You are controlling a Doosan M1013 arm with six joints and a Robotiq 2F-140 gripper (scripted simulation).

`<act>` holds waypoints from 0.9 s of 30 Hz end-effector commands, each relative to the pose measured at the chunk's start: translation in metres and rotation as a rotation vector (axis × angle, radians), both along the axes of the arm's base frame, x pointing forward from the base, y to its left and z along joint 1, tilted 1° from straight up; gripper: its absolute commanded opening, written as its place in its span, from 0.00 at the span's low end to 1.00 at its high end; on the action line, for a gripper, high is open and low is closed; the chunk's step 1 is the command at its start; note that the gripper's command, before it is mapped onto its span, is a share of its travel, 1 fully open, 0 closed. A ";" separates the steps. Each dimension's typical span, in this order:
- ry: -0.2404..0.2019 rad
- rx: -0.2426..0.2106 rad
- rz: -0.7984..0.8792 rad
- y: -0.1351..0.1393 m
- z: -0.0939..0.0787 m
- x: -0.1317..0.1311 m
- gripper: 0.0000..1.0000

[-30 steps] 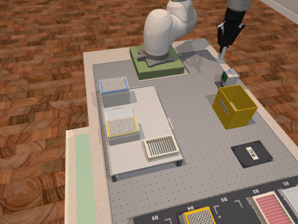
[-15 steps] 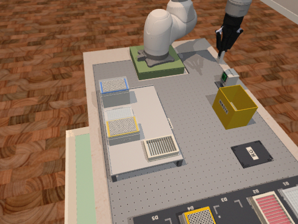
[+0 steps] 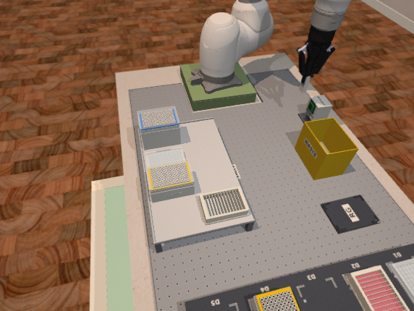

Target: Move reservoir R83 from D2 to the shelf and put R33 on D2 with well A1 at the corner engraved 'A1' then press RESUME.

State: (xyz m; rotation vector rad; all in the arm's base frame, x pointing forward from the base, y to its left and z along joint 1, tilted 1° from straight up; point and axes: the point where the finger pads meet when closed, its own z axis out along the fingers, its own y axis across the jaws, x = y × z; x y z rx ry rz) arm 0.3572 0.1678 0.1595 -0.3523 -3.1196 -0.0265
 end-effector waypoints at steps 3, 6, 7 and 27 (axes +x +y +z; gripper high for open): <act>0.000 0.000 0.000 0.000 -0.008 0.000 0.00; 0.000 0.000 0.000 0.000 -0.012 0.000 0.00; 0.000 0.000 0.000 0.000 -0.012 0.000 0.00; 0.000 0.000 0.000 0.001 -0.042 0.000 0.00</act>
